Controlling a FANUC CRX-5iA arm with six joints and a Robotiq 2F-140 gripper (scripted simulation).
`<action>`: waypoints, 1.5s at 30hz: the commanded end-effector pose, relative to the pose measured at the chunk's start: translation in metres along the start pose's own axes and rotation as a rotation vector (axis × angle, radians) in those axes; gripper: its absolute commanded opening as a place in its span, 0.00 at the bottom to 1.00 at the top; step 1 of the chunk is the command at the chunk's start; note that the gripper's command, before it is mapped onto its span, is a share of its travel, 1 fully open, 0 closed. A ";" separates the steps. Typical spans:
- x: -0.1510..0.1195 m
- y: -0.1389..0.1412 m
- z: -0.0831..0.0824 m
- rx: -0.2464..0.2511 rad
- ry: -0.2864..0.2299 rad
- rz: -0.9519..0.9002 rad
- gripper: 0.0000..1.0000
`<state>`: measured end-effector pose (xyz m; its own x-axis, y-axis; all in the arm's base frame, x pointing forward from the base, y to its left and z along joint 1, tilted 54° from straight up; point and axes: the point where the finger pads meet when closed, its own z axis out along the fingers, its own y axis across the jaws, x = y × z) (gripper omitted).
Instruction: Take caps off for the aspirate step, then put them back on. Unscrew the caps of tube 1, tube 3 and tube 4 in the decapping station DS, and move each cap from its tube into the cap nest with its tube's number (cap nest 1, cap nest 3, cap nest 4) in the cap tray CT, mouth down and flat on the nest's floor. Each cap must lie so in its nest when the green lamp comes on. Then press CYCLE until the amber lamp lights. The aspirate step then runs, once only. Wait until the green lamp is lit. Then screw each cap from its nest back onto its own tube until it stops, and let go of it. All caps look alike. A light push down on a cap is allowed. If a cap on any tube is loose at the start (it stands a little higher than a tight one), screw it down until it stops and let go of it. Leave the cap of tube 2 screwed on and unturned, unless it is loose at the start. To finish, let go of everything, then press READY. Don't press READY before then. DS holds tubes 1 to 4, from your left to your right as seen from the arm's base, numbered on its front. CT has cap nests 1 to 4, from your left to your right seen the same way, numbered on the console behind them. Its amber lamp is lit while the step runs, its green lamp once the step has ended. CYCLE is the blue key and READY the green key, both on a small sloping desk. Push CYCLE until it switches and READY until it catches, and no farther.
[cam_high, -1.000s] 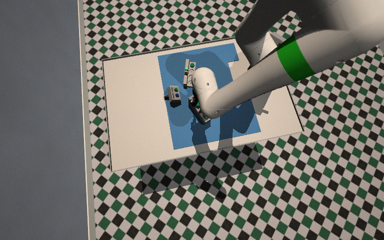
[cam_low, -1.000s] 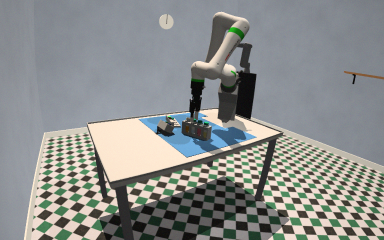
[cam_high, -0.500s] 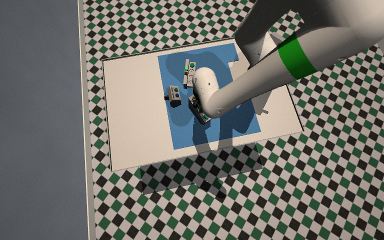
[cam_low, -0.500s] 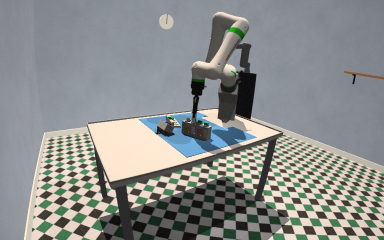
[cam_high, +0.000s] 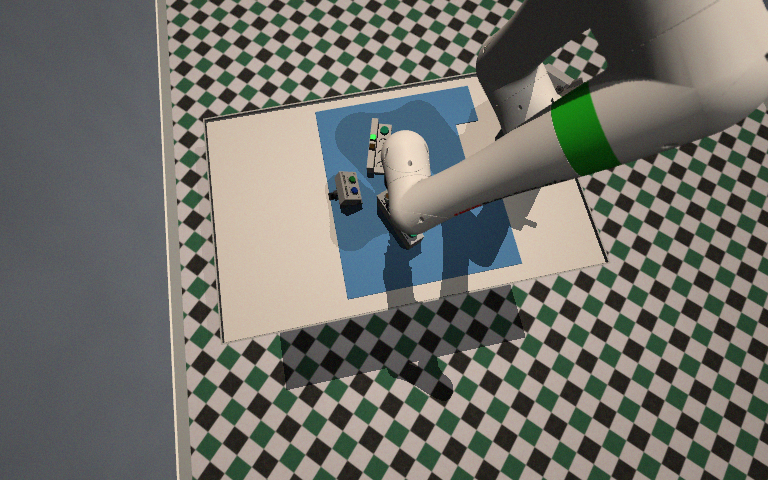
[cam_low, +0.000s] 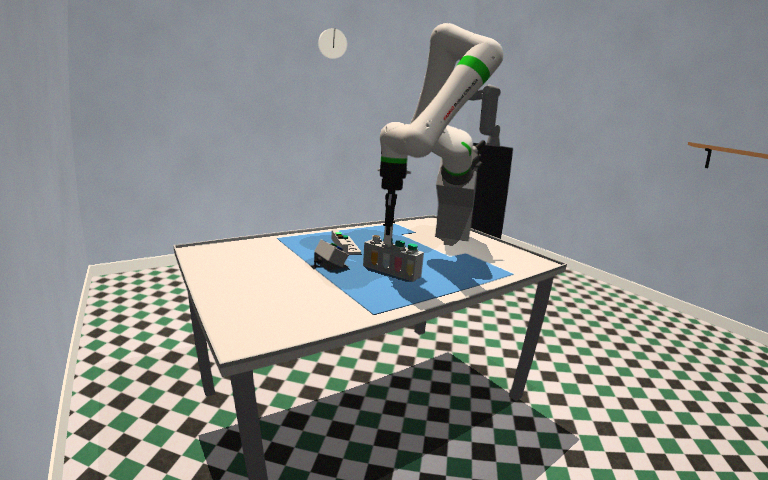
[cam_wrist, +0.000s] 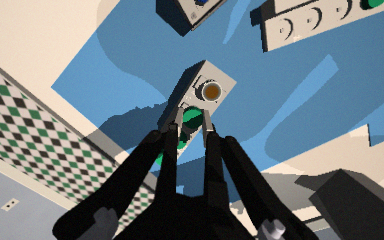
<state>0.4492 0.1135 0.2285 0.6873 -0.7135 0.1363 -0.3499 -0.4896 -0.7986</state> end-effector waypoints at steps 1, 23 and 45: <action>0.000 0.000 0.000 0.001 -0.002 0.050 0.00; 0.000 0.000 0.001 0.000 -0.002 0.959 0.00; 0.000 0.000 -0.008 0.000 -0.002 0.959 0.35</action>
<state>0.4483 0.1126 0.2289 0.1097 -0.8094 -0.5769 -0.7644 0.3023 -0.5694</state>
